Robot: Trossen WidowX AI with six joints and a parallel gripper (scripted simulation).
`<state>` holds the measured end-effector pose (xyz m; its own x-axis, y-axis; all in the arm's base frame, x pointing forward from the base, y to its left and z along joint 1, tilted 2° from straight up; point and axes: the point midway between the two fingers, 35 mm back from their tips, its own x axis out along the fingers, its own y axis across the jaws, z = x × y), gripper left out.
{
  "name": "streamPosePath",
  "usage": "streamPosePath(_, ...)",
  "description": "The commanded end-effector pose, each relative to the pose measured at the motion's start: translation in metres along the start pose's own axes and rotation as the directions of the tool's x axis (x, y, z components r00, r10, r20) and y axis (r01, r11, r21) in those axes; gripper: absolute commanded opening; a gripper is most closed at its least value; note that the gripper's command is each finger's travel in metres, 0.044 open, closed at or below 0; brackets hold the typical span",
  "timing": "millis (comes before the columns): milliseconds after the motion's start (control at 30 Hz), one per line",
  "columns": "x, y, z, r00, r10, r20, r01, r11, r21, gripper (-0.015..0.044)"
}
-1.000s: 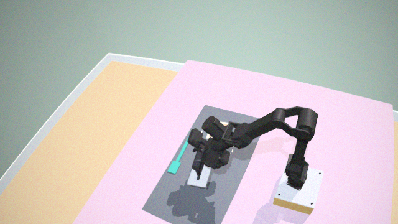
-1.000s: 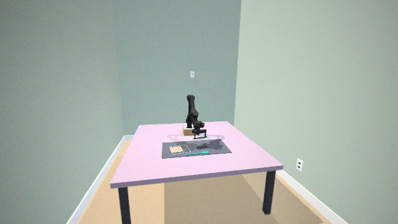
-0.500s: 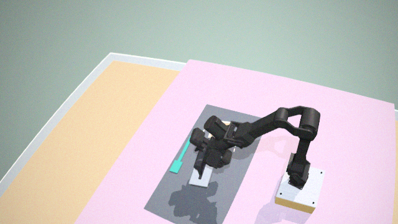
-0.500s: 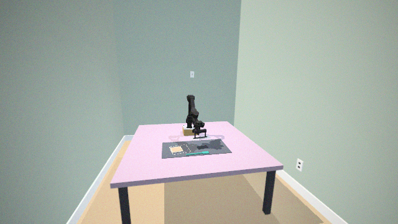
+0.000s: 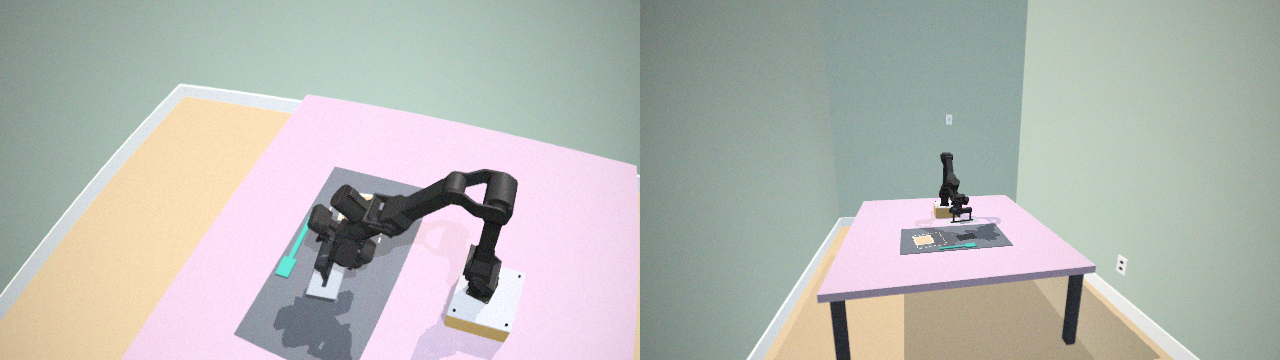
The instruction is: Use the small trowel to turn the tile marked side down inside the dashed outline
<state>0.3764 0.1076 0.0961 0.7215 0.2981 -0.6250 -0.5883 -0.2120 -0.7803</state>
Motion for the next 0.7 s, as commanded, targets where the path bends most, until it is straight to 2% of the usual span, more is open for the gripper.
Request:
streamPosePath(0,-0.002,-0.003,-0.001,1.000,-0.009,-0.005,0.009,1.000,0.006,0.0000)
streamPosePath(267,0.001,-0.006,-0.007,1.000,-0.006,-0.009,0.006,1.000,0.010,0.0000)
streamPosePath(667,0.022,-0.030,-0.065,0.999,0.025,-0.029,-0.025,0.999,0.021,0.0000)
